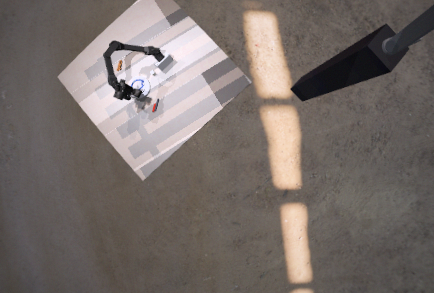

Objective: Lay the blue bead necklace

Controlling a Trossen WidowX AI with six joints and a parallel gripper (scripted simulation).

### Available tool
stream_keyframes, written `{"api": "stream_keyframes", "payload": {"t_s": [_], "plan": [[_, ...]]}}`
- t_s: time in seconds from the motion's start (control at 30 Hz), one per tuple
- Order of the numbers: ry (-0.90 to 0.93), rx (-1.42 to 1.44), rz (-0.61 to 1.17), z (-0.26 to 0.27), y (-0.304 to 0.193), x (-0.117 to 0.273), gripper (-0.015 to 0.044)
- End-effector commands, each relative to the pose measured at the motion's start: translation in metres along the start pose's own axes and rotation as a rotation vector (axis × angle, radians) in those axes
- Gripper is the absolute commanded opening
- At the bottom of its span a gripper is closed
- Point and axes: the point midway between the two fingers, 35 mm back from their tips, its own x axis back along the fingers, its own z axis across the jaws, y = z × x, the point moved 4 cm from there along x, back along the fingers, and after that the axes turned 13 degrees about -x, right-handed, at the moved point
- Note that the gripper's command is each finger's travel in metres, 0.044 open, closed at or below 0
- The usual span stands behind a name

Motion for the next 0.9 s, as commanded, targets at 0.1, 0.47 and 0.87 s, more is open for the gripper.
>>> {"api": "stream_keyframes", "payload": {"t_s": [0.1, 0.47, 0.87], "plan": [[-0.003, 0.009, 0.001, 0.0, 0.0, -0.011, 0.012], [-0.004, 0.013, 0.003, 0.0, -0.001, -0.029, 0.012], [0.0, 0.006, 0.006, -0.001, -0.001, -0.028, 0.0]]}}
